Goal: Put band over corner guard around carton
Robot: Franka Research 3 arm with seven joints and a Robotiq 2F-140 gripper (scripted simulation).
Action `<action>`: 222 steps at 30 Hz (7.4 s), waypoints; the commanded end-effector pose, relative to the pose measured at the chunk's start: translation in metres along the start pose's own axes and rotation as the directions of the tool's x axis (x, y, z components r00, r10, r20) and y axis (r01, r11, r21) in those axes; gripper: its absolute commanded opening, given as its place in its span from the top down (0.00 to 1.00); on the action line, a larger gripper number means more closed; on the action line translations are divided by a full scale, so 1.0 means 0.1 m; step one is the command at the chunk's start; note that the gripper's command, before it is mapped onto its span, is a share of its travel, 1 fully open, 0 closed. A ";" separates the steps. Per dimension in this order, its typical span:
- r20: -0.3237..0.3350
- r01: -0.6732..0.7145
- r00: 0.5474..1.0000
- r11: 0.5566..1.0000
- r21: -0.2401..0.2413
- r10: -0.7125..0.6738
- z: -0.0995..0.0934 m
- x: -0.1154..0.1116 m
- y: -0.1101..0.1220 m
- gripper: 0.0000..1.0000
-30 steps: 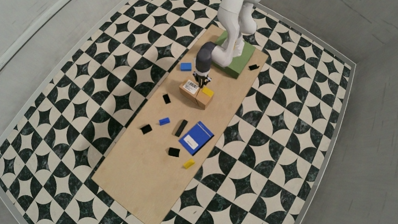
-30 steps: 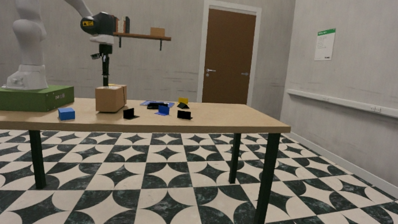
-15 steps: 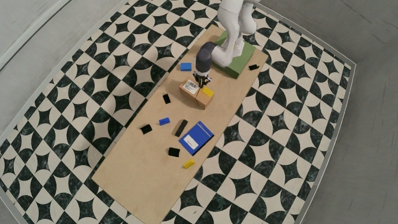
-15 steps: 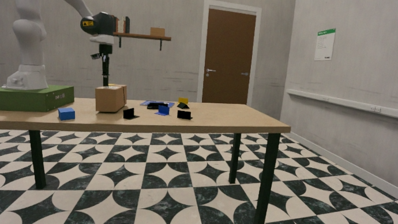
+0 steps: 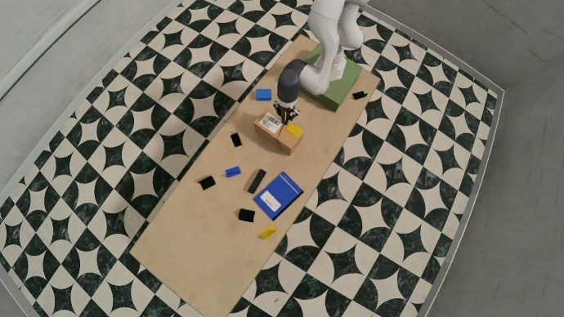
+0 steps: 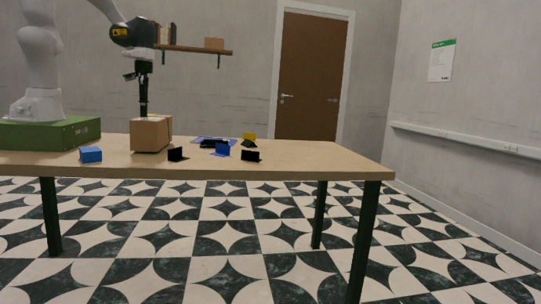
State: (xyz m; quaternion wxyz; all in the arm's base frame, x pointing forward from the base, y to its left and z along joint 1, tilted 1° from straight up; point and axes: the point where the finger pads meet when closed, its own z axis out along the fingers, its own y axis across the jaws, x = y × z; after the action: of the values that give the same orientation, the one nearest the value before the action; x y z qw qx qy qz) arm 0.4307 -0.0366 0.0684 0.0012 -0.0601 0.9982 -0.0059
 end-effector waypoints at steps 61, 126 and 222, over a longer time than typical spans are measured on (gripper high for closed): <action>0.000 0.003 1.000 1.000 -0.001 -0.003 -0.11 0.00 0.00 0.90; 0.000 0.003 1.000 1.000 -0.001 -0.003 -0.16 0.28 0.06 0.90; 0.000 0.003 1.000 1.000 -0.001 -0.003 -0.16 0.04 0.67 0.90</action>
State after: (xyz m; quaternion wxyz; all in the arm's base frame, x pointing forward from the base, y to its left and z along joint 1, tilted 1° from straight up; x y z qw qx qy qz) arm 0.4186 0.0292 0.0846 0.0053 -0.0611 0.9981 -0.0063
